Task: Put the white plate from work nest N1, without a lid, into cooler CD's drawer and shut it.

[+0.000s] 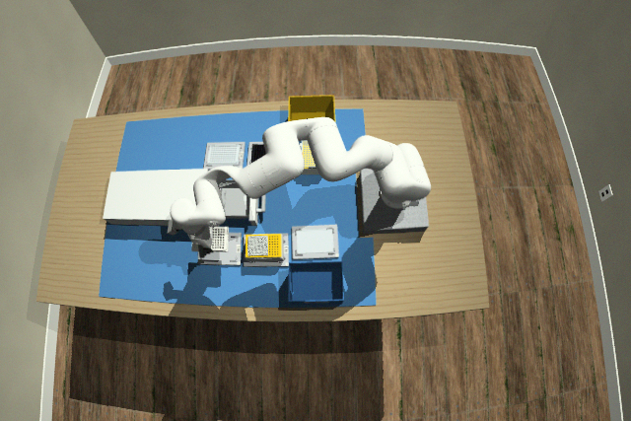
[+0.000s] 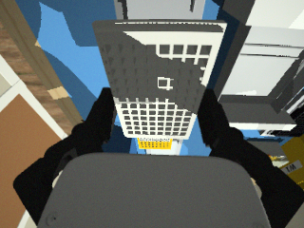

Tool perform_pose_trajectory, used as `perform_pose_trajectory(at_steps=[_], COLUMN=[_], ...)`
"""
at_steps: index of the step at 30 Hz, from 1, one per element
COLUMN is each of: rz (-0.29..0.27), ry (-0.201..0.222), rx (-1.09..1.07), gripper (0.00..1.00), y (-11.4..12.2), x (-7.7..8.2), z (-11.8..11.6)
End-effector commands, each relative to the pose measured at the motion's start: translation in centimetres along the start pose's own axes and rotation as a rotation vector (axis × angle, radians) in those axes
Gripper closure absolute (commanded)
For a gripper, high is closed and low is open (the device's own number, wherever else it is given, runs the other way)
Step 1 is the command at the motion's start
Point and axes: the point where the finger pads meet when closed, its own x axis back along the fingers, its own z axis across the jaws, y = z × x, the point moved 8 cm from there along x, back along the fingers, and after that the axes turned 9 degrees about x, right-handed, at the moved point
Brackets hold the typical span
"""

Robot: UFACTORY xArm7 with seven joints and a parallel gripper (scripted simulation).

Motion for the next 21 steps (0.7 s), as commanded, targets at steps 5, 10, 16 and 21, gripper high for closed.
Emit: perform_pose_trajectory(at_steps=[5, 10, 16, 21], rz=[0.007, 0.007, 0.007, 0.007], ry=[-0.001, -0.001, 0.0, 0.001], rx=[0.0, 0.0, 0.133, 0.3], gripper=[1.0, 1.0, 1.0, 1.0], y=[-0.1, -0.1, 0.3, 0.9], x=[1.1, 1.1, 1.1, 1.1], z=[0.0, 0.0, 0.9, 2.1])
